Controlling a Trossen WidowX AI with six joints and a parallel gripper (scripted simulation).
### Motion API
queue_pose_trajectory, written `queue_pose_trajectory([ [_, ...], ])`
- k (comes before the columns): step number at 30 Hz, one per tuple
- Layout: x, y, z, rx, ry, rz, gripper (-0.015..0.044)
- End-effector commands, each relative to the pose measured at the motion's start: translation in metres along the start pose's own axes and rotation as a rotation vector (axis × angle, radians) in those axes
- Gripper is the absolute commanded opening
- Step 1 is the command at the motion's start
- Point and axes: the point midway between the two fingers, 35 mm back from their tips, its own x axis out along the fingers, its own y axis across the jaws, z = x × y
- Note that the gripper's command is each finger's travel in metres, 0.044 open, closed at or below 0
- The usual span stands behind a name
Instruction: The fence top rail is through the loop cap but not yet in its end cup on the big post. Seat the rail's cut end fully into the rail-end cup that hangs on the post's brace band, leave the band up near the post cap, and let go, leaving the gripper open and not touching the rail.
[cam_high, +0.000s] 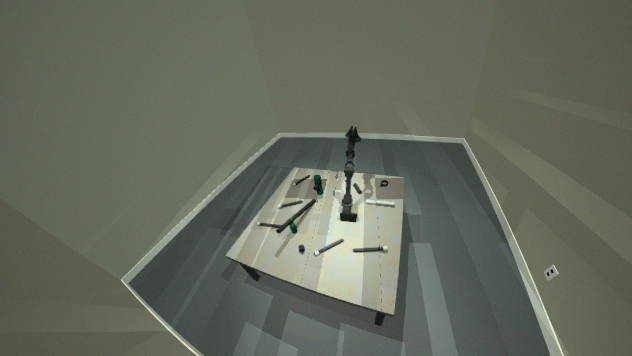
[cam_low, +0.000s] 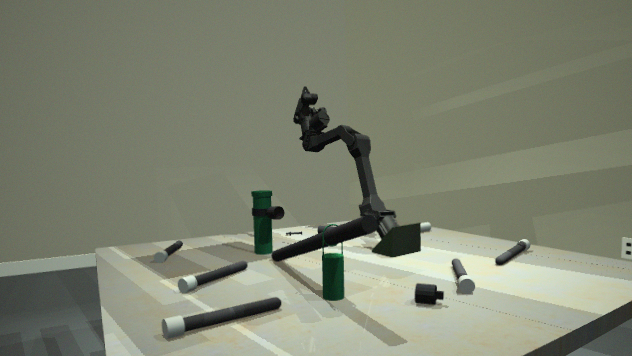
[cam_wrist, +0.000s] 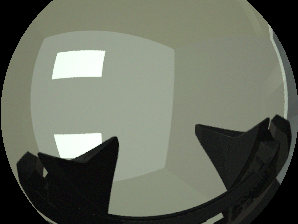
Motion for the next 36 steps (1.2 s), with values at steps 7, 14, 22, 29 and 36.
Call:
queue_pose_trajectory([
  [7,-0.015,-0.050,-0.023,0.056,0.015,-0.211,0.0440],
  [14,-0.062,-0.116,-0.086,0.148,0.113,-0.557,0.0440],
  [22,-0.135,-0.143,-0.179,0.241,0.324,-0.894,0.0440],
  [29,-0.211,-0.117,-0.266,0.308,0.602,-1.126,0.0440],
  [36,-0.287,-0.047,-0.337,0.343,0.964,-1.260,0.0440],
])
